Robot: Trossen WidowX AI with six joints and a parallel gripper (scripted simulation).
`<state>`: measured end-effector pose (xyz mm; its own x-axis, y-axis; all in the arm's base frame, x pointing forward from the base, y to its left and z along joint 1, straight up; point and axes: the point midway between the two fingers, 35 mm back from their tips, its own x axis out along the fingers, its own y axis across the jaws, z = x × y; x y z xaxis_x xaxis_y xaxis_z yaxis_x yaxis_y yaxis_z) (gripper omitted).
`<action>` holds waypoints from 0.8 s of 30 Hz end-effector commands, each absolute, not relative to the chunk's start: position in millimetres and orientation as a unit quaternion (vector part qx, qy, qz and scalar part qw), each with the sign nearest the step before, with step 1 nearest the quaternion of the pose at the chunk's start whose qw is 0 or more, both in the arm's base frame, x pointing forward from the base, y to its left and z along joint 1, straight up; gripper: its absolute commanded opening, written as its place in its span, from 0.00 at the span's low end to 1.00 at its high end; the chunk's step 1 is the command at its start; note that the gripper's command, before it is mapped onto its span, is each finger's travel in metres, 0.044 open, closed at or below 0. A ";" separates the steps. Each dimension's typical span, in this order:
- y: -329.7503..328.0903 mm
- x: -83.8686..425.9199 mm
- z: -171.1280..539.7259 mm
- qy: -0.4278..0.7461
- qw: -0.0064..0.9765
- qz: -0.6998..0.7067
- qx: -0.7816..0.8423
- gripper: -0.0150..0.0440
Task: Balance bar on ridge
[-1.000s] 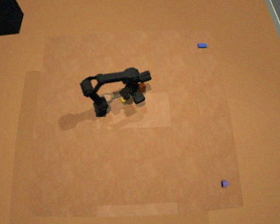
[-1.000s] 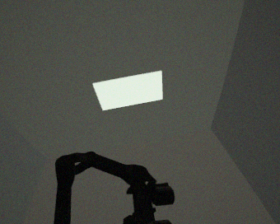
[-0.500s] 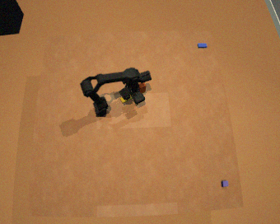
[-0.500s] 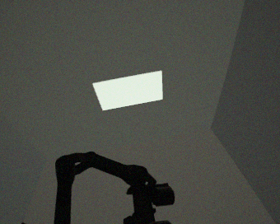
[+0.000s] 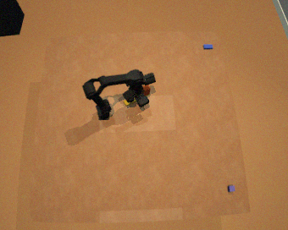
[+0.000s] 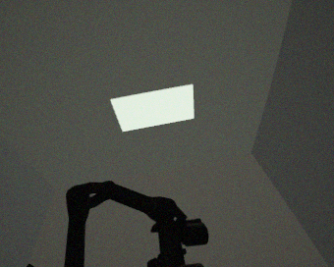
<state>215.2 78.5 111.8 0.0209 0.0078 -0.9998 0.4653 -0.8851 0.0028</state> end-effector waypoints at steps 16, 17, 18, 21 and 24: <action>78.6 215.5 110.1 0.169 0.167 -0.678 0.695 0.25; 78.6 215.5 110.0 0.169 0.167 -0.678 0.695 0.25; 78.6 215.6 109.9 0.169 0.167 -0.678 0.695 0.25; 78.6 215.6 109.7 0.169 0.167 -0.678 0.695 0.25; 78.6 215.6 109.5 0.169 0.167 -0.678 0.695 0.25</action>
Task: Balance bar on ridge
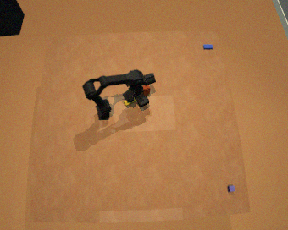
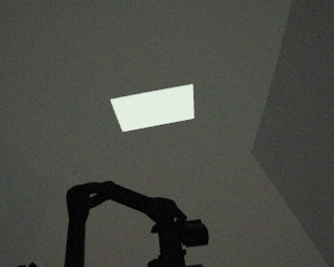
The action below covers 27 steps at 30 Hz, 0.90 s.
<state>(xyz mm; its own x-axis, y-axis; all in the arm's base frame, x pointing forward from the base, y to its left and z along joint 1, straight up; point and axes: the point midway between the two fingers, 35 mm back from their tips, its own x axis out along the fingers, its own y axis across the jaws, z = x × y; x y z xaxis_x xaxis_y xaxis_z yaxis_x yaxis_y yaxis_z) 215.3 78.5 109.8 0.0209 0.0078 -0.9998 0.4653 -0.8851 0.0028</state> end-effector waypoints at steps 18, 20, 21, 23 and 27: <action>78.7 215.6 107.9 0.169 0.167 -0.678 0.695 0.25; 78.7 215.6 107.8 0.169 0.167 -0.678 0.695 0.25; 78.7 215.6 107.7 0.169 0.167 -0.678 0.695 0.25; 78.6 215.5 107.5 0.169 0.167 -0.678 0.695 0.25; 78.6 215.4 107.2 0.169 0.167 -0.678 0.695 0.25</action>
<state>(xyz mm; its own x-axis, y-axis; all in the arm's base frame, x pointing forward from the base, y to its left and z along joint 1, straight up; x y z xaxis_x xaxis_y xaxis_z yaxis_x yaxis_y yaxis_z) 215.5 78.6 107.9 0.0220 0.0082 -0.9997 0.4653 -0.8852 0.0030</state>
